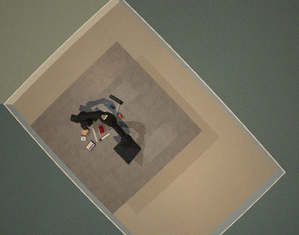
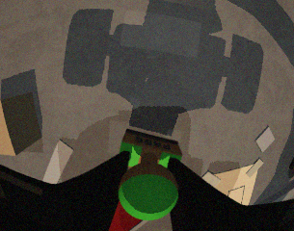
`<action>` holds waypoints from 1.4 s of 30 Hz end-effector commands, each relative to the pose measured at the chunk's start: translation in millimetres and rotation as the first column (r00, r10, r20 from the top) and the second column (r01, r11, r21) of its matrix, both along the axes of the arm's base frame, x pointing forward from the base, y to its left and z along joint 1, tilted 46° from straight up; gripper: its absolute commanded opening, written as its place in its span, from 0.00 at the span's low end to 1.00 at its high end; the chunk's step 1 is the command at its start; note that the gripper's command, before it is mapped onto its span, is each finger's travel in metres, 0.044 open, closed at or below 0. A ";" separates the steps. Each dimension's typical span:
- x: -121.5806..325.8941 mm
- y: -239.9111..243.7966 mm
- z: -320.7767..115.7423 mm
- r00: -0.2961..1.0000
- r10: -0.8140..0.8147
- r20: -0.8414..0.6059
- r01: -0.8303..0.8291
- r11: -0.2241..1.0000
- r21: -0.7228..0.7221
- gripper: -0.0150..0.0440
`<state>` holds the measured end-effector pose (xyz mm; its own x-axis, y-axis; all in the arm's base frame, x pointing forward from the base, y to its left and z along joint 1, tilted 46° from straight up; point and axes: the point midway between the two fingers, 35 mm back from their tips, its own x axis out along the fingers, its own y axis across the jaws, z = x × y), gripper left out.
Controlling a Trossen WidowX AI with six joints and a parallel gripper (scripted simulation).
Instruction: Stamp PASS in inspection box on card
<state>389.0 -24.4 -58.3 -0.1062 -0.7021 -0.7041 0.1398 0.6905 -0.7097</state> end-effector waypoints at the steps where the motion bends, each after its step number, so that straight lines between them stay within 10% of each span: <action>1: 0.8 2.8 1.7 1.000 -0.003 0.005 0.003 1.000 0.004 0.25; 42: 2.7 16.9 15.9 1.000 -0.003 0.005 0.003 1.000 0.006 0.25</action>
